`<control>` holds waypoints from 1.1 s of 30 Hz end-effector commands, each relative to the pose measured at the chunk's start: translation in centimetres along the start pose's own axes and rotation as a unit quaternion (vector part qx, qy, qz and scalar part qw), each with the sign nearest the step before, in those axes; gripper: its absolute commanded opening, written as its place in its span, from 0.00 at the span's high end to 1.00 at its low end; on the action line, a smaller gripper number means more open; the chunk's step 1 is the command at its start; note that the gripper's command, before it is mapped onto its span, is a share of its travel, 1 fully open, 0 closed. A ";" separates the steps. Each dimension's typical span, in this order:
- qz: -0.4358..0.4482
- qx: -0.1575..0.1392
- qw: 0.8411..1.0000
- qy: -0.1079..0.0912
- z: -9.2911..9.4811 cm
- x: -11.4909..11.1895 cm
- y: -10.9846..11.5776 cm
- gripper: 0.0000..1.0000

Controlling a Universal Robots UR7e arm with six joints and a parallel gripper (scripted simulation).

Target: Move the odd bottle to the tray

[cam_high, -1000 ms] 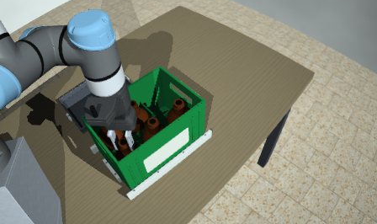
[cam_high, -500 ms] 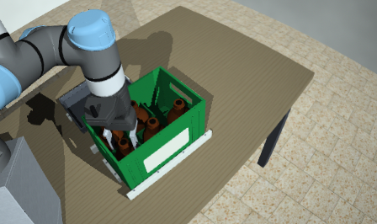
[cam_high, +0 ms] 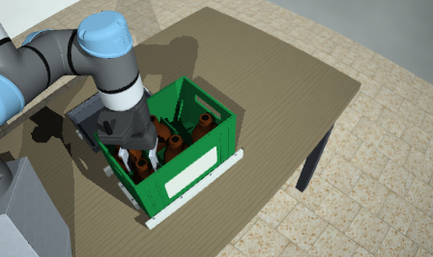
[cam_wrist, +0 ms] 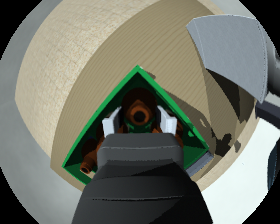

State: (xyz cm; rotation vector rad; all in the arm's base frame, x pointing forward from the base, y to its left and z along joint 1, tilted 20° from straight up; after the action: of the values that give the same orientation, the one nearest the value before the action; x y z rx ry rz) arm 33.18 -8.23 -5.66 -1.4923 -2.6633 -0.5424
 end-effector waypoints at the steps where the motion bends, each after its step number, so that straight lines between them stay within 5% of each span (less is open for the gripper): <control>1: 0.000 0.000 1.000 -0.001 0.0 0.0 0.0 0.00; 15: 0.000 0.000 1.000 -0.001 -0.9 0.0 0.0 0.00; 33: 0.000 0.000 1.000 -0.001 -5.7 0.0 0.0 0.00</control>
State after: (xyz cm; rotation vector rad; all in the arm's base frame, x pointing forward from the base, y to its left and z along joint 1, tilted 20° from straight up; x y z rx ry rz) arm 32.59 -9.78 -1.19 -1.4941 -2.6647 -0.5410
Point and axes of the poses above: the point where the finger pads meet when closed, its own z axis out along the fingers, its own x axis across the jaws, y = z × x, the point moved 2 cm from there along -z, back along the fingers, and after that the axes turned 15 degrees about z, right-handed, at the moved point
